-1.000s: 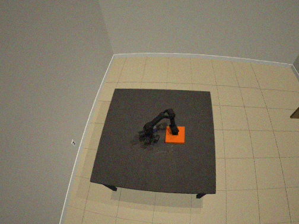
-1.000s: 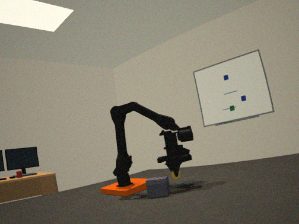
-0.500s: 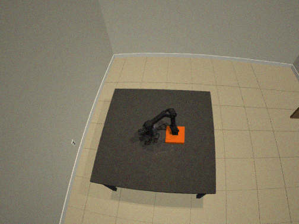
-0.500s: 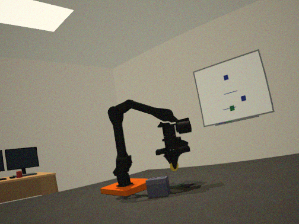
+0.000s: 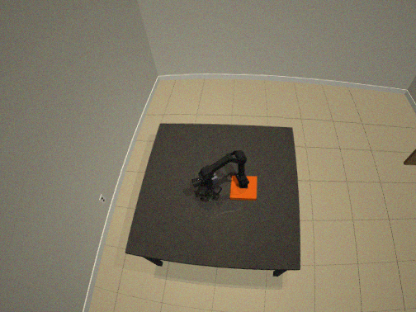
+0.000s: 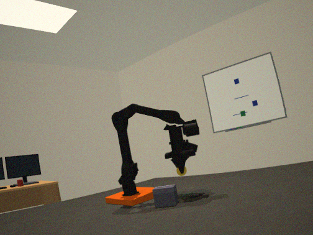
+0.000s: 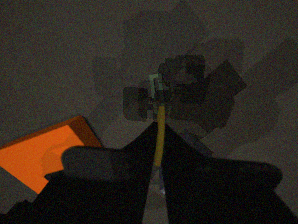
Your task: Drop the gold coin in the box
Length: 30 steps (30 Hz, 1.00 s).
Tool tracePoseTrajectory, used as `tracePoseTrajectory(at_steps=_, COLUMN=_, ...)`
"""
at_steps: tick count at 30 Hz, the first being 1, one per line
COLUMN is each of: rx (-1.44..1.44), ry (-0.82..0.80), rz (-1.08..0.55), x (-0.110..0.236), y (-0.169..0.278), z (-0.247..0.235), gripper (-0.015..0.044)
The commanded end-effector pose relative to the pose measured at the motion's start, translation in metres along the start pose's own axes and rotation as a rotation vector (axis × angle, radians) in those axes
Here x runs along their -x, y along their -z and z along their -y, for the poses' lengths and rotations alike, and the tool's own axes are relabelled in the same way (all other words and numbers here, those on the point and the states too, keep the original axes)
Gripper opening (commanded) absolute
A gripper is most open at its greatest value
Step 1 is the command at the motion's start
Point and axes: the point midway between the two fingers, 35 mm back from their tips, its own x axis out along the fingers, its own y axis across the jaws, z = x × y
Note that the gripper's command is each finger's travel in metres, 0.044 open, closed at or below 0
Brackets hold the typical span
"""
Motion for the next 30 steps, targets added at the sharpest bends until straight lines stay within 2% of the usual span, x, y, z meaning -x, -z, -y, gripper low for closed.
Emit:
tracePoseTrajectory(at_steps=1, rx=-0.113, ry=0.0, rz=0.004, x=0.001, y=0.0, z=0.001, gripper=0.0)
tracePoseTrajectory(at_steps=16, rx=-0.602, ry=0.0, rz=0.004, x=0.002, y=0.001, z=0.003, gripper=0.0)
tracePoseTrajectory(at_steps=30, rx=-0.623, ry=0.001, rz=0.004, x=0.002, y=0.019, z=0.017, gripper=0.0)
